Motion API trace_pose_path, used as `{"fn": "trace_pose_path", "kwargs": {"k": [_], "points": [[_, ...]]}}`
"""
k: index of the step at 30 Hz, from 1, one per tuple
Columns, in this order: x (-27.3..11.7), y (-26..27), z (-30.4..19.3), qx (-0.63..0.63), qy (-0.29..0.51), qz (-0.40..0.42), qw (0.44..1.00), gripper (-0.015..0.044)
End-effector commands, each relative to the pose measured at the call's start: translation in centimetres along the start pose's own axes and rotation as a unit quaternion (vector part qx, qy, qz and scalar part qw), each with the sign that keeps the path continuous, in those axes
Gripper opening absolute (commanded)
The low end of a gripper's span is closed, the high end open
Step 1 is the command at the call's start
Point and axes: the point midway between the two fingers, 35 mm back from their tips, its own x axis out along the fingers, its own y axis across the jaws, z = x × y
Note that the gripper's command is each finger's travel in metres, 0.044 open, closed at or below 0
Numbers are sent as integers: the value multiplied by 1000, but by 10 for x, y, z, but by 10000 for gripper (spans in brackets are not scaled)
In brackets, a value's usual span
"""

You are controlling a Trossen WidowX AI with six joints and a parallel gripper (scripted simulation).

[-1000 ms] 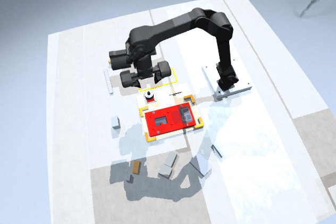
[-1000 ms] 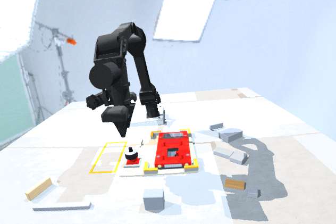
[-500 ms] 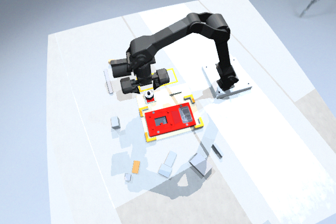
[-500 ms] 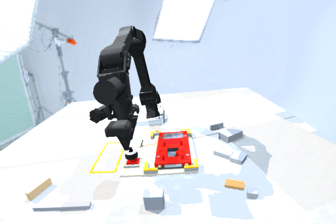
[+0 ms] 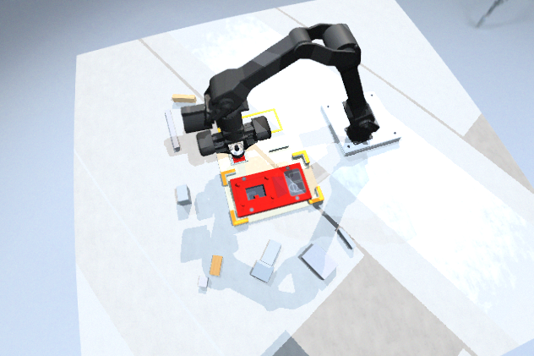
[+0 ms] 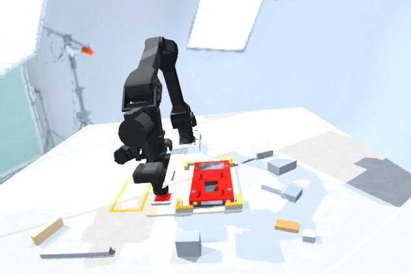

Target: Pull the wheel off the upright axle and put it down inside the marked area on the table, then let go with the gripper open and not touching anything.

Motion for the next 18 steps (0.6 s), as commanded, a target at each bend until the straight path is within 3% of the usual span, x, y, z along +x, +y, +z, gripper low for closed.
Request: {"fn": "trace_pose_path", "kwargs": {"k": [1,3,9,18], "points": [[0,0,0,0,0,-1,1000,175],[0,0,0,0,0,-1,1000,161],[-2,0,0,0,0,0,1000,4],[-5,0,0,0,0,0,1000,0]]}}
